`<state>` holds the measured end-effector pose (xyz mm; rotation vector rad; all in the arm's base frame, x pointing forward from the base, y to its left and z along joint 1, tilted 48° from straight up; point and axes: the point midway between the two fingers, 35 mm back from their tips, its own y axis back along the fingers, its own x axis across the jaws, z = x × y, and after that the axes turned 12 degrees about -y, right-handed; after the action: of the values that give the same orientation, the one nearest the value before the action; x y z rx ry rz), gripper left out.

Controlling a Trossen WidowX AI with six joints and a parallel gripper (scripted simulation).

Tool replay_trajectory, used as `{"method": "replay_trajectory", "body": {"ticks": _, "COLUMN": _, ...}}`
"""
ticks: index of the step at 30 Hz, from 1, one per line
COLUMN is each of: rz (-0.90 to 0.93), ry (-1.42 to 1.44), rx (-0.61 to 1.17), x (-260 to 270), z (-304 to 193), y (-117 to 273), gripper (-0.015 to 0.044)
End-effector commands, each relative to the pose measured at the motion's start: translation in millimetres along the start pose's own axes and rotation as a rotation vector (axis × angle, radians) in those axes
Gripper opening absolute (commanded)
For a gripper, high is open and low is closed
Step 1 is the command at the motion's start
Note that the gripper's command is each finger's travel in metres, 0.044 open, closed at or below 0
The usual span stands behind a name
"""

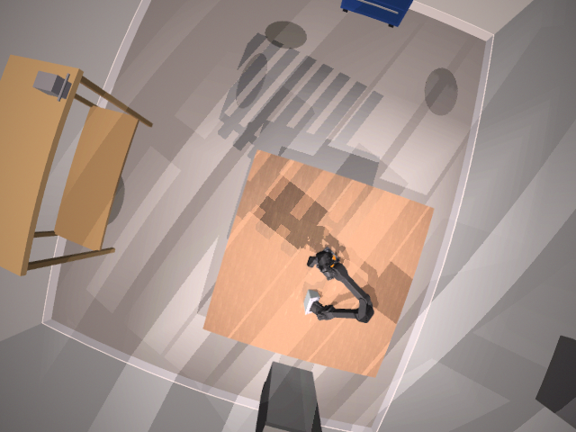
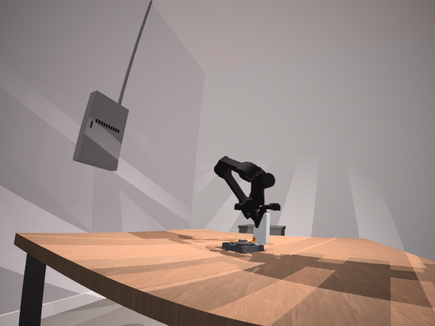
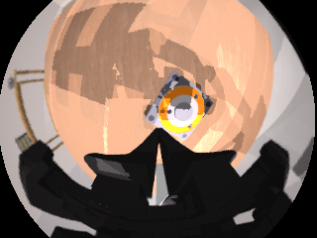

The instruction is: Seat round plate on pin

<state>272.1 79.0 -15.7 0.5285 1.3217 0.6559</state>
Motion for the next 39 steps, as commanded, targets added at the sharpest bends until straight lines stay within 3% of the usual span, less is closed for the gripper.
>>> {"method": "replay_trajectory", "body": {"ticks": 1, "rz": -0.024, "ry": 0.0, "rx": 0.01, "x": -5, "z": -6, "y": 1, "gripper": 0.0}}
{"method": "replay_trajectory", "body": {"ticks": 12, "rz": -0.026, "ry": 0.0, "rx": 0.009, "x": -7, "z": -7, "y": -47, "gripper": 0.0}}
{"method": "replay_trajectory", "body": {"ticks": 39, "rz": -0.026, "ry": -0.001, "rx": 0.008, "x": 1, "z": 15, "y": -48, "gripper": 0.0}}
